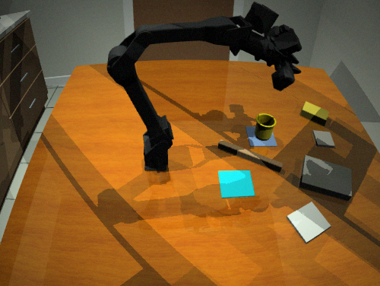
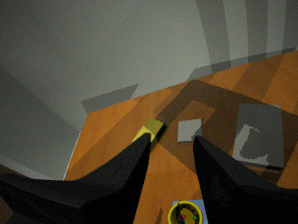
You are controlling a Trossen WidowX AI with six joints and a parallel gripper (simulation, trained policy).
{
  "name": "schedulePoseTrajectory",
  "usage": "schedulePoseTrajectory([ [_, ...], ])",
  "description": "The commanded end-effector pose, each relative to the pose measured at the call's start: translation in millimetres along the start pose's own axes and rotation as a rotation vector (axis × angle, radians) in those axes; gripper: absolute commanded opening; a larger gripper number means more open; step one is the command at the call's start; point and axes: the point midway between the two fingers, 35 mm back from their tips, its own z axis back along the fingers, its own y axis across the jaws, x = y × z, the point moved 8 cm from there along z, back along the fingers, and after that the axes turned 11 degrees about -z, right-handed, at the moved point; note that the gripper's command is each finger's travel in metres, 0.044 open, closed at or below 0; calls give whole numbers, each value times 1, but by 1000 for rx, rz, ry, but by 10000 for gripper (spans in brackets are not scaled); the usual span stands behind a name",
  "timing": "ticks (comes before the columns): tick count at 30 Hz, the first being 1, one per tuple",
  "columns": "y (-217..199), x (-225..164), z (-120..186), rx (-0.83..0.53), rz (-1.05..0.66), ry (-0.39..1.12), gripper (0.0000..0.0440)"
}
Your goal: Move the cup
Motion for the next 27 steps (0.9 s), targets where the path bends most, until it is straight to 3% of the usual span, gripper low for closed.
schedulePoseTrajectory([
  [1, 6, 1, -2, -8, -44, 37, 150],
  [27, 41, -4, -21, -200, -383, 296, 167],
])
